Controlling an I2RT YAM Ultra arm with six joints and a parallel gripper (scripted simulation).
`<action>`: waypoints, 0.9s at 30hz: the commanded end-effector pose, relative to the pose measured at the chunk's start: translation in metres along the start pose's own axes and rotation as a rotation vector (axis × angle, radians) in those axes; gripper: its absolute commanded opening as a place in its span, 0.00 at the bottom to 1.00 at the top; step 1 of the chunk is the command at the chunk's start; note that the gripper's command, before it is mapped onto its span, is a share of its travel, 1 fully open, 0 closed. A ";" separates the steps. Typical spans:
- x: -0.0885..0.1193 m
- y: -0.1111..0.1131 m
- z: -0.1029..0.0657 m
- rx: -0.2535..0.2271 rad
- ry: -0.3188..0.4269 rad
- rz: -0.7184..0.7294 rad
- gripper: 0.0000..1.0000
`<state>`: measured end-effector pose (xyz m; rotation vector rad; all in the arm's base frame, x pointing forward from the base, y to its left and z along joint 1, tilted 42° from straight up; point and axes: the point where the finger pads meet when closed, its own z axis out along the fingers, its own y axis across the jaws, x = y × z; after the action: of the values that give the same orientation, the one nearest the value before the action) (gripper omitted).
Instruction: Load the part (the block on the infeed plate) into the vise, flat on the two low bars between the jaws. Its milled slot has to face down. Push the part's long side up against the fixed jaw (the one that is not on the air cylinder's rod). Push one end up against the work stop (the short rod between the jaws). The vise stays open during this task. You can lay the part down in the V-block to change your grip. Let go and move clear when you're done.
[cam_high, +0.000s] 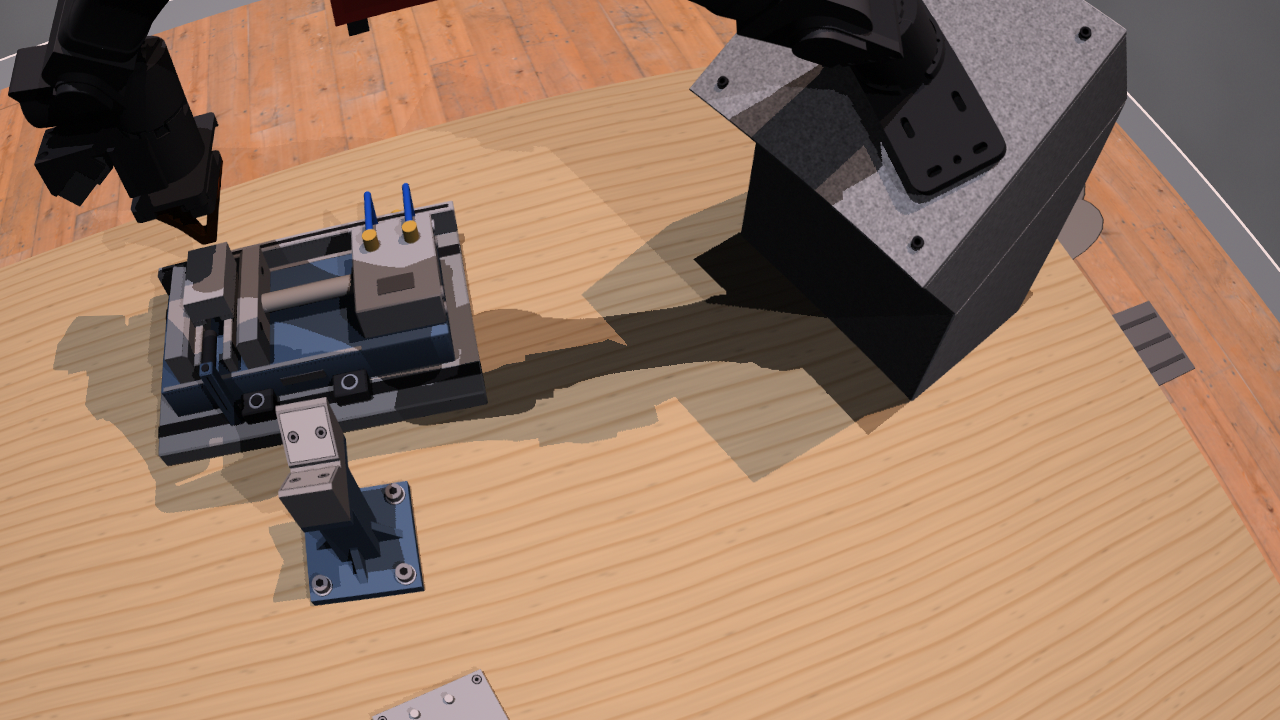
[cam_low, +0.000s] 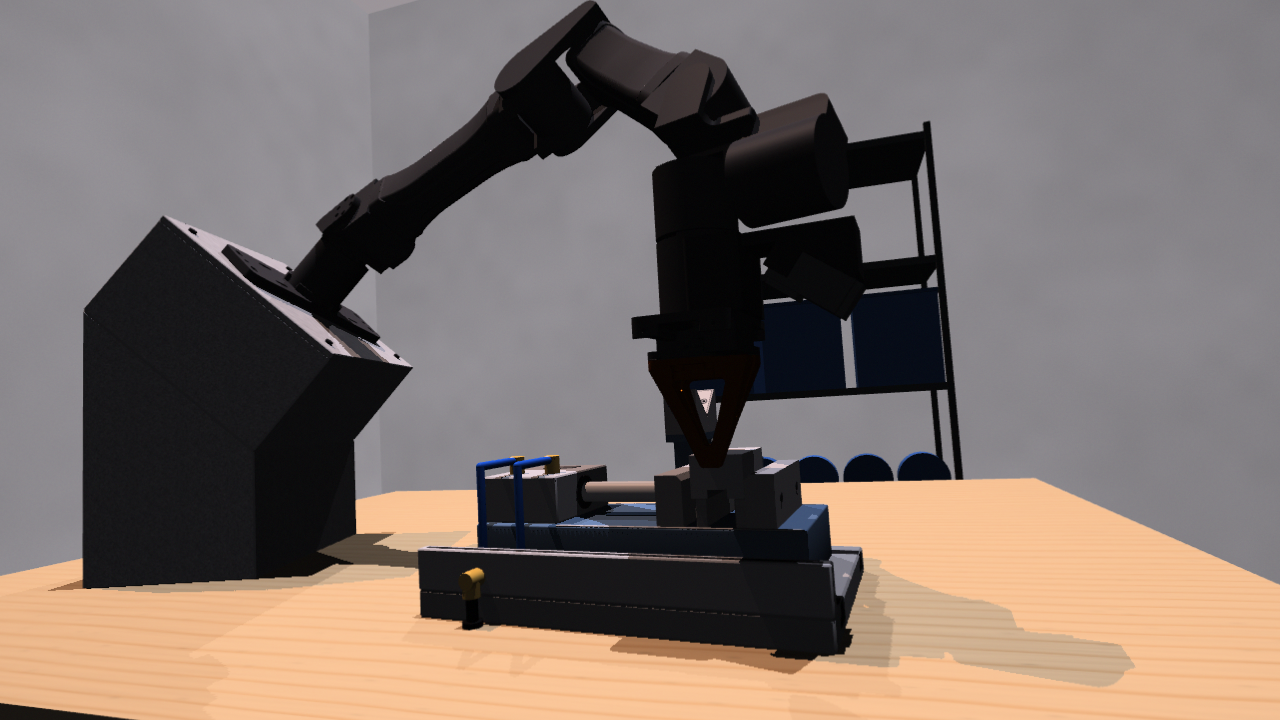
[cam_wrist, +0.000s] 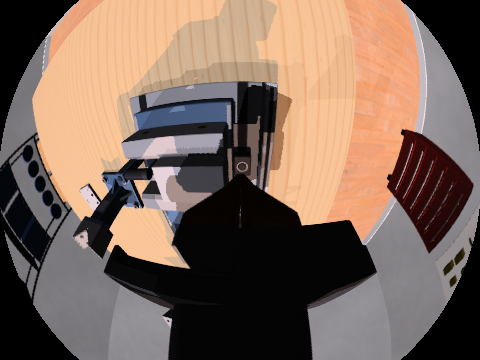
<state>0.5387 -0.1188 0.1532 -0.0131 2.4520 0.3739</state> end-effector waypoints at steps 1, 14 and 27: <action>-0.011 -0.003 -0.013 0.020 -0.038 -0.006 0.00; -0.006 0.000 -0.011 0.016 -0.027 -0.001 0.00; -0.009 0.002 -0.014 0.017 -0.033 -0.004 0.00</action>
<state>0.5389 -0.1168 0.1517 -0.0114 2.4547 0.3752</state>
